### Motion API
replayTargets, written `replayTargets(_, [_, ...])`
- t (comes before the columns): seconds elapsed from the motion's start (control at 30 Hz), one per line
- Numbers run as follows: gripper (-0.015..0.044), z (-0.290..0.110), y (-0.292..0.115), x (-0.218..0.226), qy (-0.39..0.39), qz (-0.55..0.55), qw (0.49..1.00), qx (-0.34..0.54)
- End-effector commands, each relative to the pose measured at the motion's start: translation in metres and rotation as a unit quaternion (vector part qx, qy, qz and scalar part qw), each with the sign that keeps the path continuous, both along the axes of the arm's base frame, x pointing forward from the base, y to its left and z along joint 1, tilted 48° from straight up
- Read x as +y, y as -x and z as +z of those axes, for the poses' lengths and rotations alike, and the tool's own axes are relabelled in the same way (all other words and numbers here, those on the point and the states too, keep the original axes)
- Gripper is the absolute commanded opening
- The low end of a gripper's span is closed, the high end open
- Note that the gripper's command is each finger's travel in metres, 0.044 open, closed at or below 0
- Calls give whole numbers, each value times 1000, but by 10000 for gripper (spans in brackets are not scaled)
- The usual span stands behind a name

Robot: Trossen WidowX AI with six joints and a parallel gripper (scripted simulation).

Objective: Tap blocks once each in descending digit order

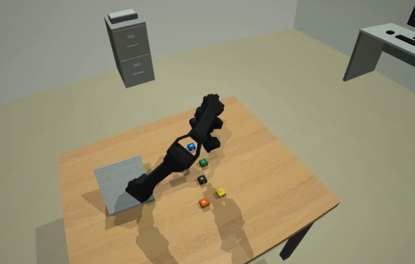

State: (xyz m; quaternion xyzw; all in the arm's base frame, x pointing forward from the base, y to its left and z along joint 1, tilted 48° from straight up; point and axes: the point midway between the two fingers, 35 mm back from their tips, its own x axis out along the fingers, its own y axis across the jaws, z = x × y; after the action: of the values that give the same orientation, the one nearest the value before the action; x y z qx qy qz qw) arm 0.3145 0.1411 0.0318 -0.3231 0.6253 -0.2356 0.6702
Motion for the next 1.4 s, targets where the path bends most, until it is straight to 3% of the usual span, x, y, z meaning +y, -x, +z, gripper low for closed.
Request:
replayTargets(0.0, [400,1,6,-5,9,11,1000,14])
replayTargets(0.7, [400,2,5,-6,9,11,1000,14])
replayTargets(1.1, [400,122,-18,-113,9,9,1000,12])
replayTargets(1.37, [400,133,-17,-124,13,11,1000,14])
